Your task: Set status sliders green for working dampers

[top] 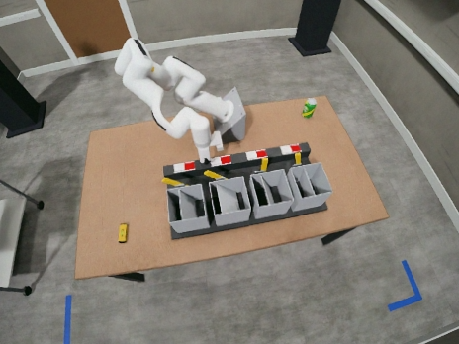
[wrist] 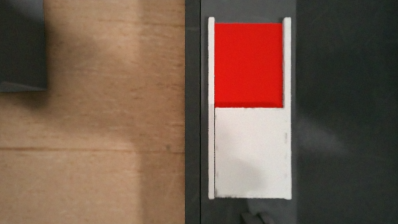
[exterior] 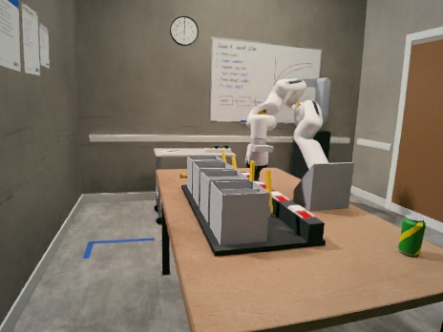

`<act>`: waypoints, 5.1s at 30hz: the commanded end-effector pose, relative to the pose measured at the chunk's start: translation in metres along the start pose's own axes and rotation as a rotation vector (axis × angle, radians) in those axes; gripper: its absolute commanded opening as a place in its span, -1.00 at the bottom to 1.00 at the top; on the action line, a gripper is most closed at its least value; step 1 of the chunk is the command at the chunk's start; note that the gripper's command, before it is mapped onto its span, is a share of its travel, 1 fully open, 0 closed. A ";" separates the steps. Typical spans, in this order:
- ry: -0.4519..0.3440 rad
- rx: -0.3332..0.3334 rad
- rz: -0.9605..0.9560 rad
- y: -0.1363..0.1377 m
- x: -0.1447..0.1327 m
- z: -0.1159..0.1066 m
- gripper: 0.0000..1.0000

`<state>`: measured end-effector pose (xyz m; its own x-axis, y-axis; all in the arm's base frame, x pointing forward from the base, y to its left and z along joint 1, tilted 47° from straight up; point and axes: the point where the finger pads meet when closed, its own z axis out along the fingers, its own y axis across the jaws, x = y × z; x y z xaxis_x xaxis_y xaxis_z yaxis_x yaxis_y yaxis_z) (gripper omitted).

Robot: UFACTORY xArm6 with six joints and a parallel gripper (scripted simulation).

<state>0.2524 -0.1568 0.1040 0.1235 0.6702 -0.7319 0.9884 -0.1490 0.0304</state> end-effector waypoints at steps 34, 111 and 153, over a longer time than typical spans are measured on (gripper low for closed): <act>0.001 -0.002 0.001 0.001 0.000 0.009 -1.00; 0.001 -0.002 0.001 0.001 0.022 0.009 -1.00; 0.001 -0.002 0.001 0.001 0.044 0.009 -1.00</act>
<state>0.2568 -0.1356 0.0665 0.1236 0.6700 -0.7320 0.9883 -0.1492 0.0303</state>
